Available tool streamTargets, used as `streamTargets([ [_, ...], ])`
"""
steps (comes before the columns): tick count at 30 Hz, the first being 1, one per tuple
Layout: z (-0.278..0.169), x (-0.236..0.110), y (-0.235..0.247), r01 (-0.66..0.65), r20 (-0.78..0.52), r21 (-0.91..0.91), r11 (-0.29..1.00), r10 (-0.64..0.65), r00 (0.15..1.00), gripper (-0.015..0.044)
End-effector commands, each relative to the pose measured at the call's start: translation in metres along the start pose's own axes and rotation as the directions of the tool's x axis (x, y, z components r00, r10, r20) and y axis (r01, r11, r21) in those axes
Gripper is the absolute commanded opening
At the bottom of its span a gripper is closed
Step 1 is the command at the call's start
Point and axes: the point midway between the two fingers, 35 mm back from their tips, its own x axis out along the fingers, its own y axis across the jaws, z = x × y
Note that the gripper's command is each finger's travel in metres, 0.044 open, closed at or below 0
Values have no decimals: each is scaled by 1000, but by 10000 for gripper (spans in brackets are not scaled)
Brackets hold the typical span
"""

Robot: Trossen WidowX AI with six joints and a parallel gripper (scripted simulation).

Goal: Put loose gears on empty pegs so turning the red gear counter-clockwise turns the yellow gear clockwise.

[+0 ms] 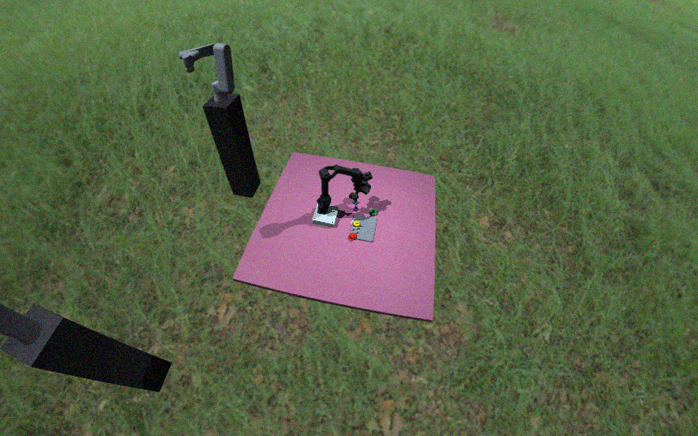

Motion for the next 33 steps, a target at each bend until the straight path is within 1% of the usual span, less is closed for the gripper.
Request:
streamTargets([
  [1,-24,8,-6,135,-78,36,990,-132,988,440],
  [9,-23,8,-4,135,-78,36,990,-131,988,440],
  [13,-25,22,-6,135,-78,36,990,-132,988,440],
  [20,-25,24,-6,135,-78,36,990,-132,988,440],
  [33,-26,44,-9,135,-78,36,990,-132,988,440],
])
